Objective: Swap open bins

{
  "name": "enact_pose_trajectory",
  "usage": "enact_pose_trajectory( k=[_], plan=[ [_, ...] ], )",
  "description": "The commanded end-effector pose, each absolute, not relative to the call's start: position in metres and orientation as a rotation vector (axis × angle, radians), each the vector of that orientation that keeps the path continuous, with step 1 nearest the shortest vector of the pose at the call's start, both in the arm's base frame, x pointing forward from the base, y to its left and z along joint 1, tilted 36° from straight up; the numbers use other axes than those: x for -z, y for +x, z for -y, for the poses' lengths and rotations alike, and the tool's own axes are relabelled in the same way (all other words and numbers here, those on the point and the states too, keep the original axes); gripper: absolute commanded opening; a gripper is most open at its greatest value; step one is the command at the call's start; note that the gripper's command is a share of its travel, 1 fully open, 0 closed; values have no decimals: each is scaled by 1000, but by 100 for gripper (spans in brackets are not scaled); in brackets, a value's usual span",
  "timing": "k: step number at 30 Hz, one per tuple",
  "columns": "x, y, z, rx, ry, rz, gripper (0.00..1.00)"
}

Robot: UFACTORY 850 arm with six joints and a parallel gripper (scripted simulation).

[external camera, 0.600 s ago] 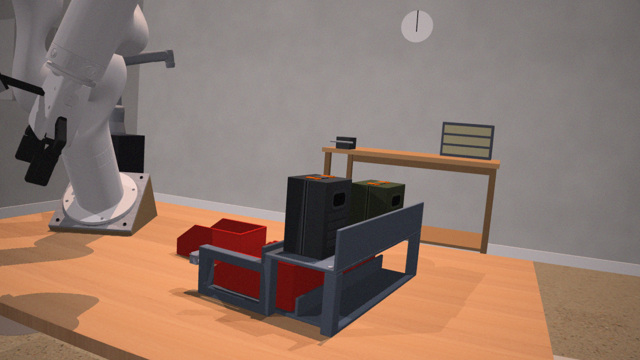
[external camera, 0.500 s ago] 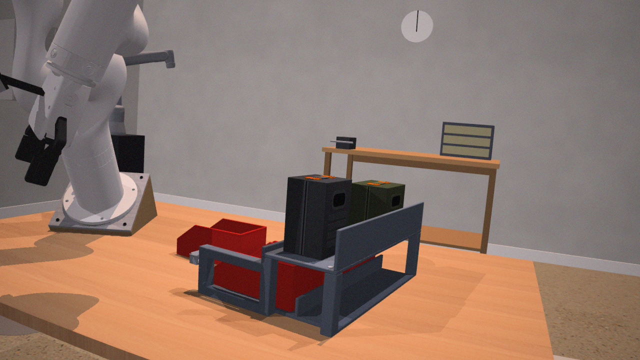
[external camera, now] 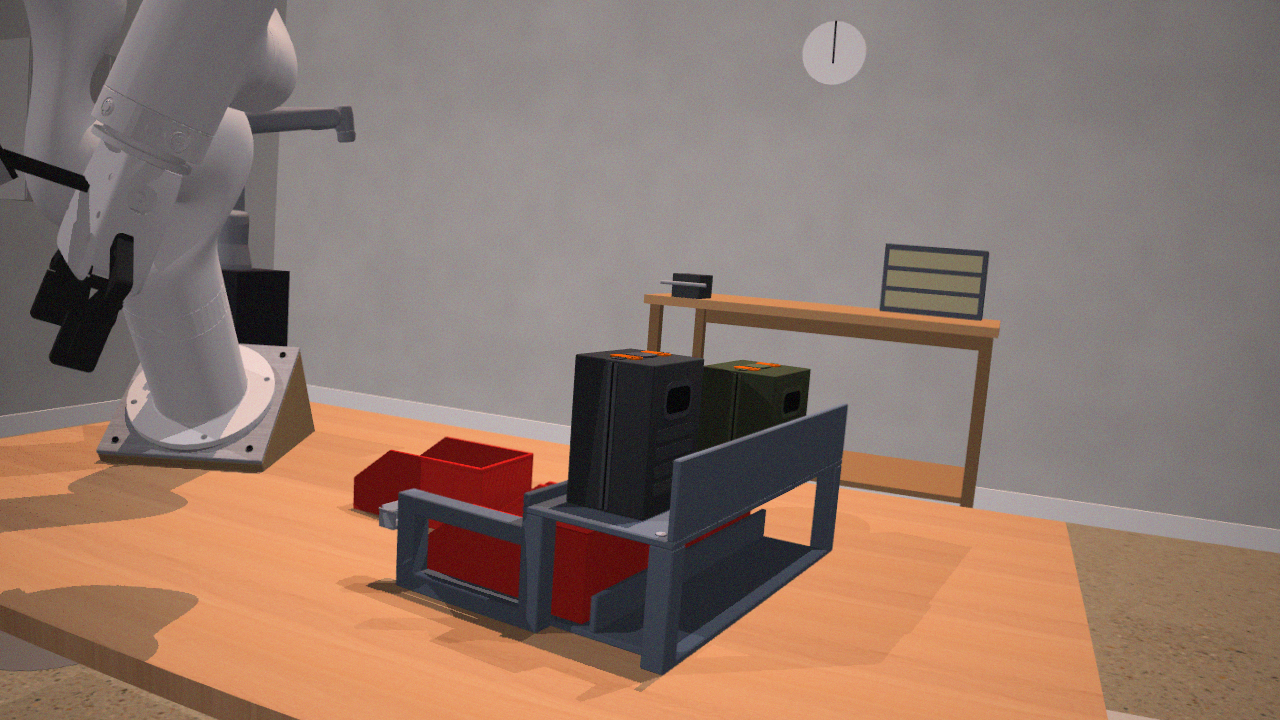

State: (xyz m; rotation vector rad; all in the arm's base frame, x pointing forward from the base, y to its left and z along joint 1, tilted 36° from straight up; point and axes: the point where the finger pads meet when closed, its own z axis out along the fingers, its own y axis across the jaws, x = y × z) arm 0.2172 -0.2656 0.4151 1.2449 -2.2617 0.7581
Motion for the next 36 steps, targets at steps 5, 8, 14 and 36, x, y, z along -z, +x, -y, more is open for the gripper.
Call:
enact_pose_trajectory(
  k=[5,8,14,36],
  plan=[
    [-416,218,266,-760,1244,2263,100],
    [-416,218,265,-761,1243,2264,100],
    [-415,220,264,-766,1237,2271,100],
    [-408,239,252,-809,1178,2343,100]
  ],
)
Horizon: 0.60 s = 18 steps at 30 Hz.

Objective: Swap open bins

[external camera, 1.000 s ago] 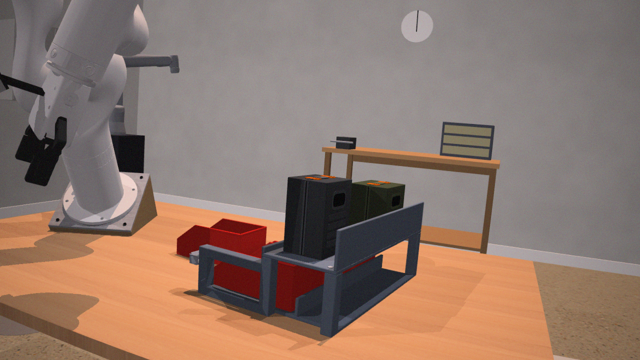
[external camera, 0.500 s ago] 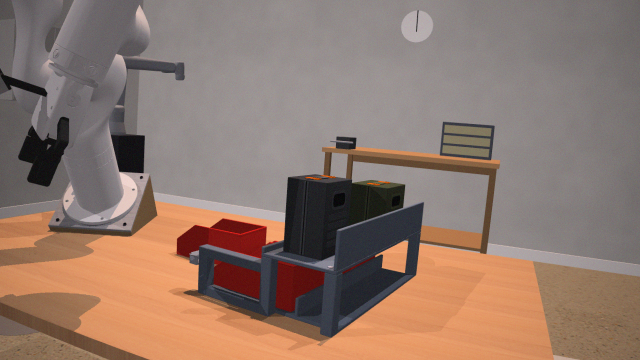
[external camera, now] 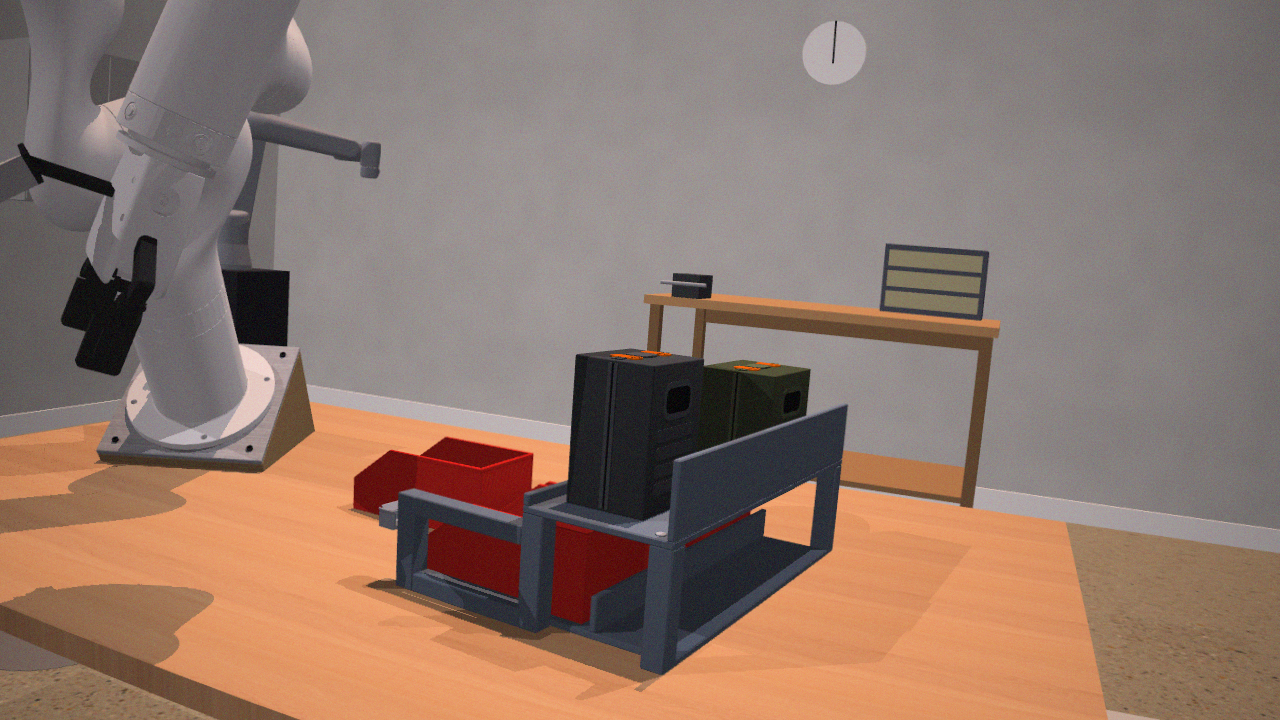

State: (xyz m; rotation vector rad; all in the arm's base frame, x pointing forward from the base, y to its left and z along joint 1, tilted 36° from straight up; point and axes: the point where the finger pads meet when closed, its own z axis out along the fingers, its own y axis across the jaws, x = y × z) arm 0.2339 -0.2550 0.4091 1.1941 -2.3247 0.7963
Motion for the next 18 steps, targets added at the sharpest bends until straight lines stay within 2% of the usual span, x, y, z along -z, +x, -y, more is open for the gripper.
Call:
enact_pose_trajectory(
  k=[1,18],
  plan=[
    [-407,241,251,-813,1172,2349,100],
    [-394,274,224,-883,1054,2481,100]
  ],
)
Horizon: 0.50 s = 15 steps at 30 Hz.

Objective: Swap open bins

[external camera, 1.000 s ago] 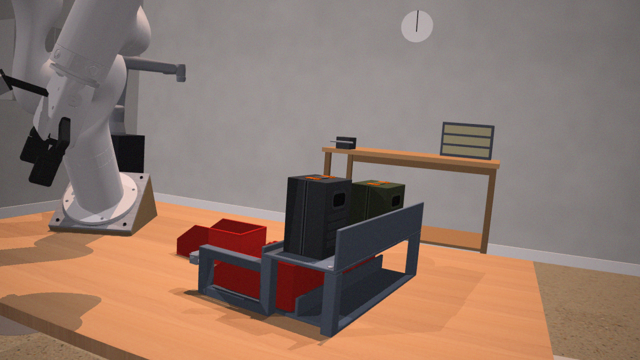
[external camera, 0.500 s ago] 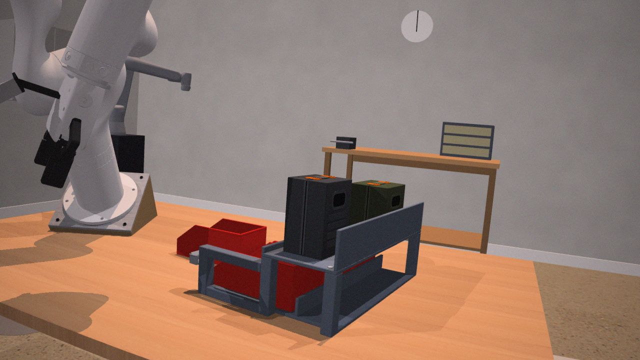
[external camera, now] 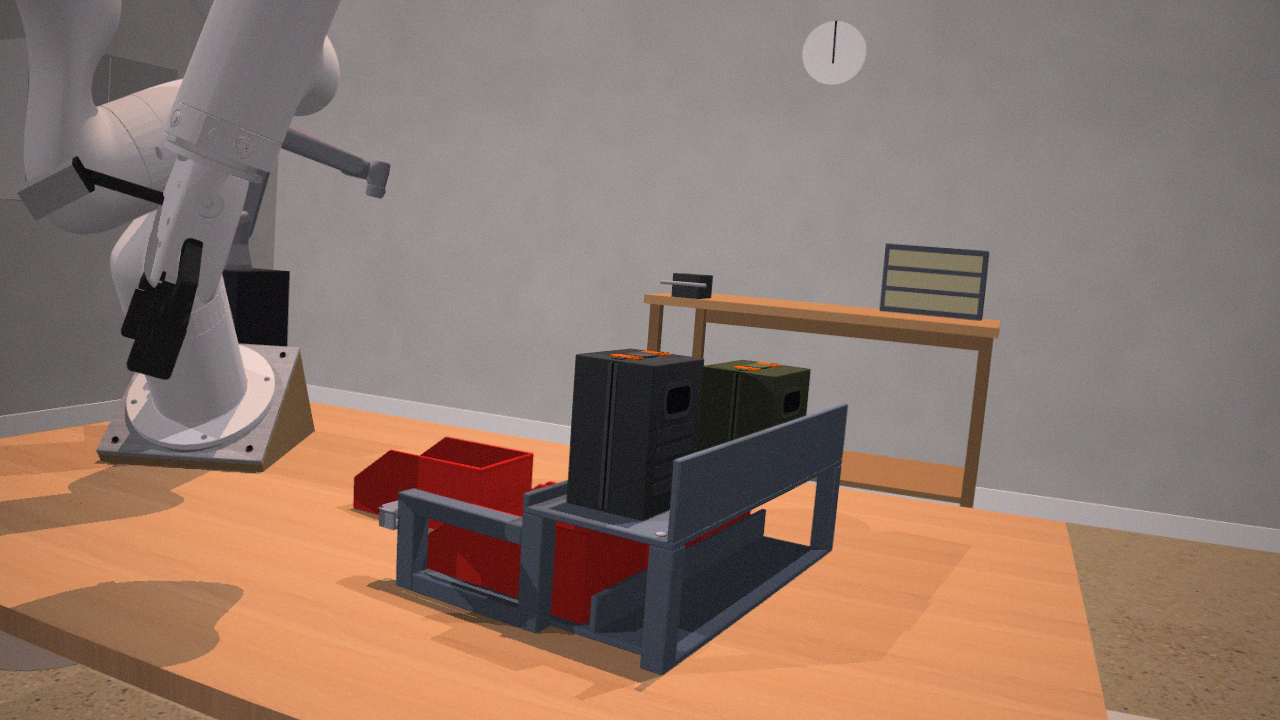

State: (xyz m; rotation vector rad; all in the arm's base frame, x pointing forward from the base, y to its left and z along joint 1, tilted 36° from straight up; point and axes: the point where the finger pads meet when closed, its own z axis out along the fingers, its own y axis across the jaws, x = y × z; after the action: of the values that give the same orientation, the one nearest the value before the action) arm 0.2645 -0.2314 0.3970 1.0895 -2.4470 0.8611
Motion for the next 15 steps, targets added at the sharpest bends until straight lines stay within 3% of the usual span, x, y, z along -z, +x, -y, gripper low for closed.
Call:
enact_pose_trajectory(
  k=[1,15],
  plan=[
    [-393,276,221,-888,1043,2492,100],
    [-377,308,186,-949,897,2638,100]
  ],
)
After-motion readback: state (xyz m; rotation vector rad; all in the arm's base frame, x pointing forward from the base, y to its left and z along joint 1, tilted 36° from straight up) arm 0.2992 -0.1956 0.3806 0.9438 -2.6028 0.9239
